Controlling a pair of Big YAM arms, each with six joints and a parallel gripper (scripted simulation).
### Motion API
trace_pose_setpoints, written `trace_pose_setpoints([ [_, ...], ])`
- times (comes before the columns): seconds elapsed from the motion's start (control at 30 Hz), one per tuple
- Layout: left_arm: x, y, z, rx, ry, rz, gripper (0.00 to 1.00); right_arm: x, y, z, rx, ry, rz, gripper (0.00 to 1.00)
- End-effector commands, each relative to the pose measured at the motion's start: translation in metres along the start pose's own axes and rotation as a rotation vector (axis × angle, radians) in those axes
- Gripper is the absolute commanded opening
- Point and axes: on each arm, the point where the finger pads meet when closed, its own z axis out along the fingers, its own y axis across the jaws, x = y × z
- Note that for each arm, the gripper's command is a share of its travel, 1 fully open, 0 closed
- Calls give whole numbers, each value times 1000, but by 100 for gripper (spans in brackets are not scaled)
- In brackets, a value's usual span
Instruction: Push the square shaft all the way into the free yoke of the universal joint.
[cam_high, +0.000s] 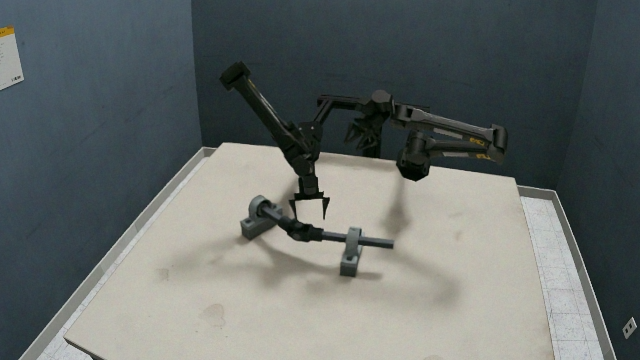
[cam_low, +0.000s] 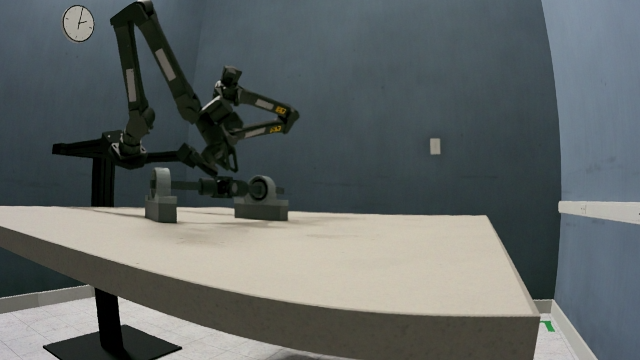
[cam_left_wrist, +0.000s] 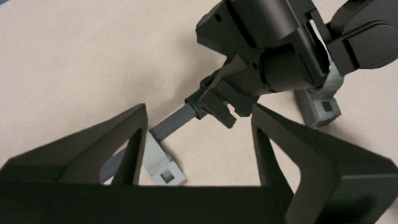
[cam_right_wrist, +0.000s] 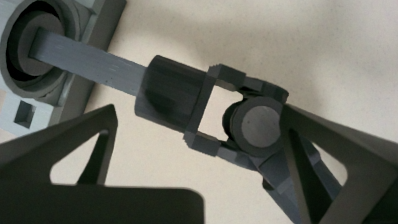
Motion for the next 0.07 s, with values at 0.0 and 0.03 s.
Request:
trace_pose_setpoints([
  [0.0,-3,1,0,-2,-4,-21,64,-12,-2,0,7,-27,26,100],
  [0.03,-3,1,0,-2,-4,-21,64,-12,-2,0,7,-27,26,100],
])
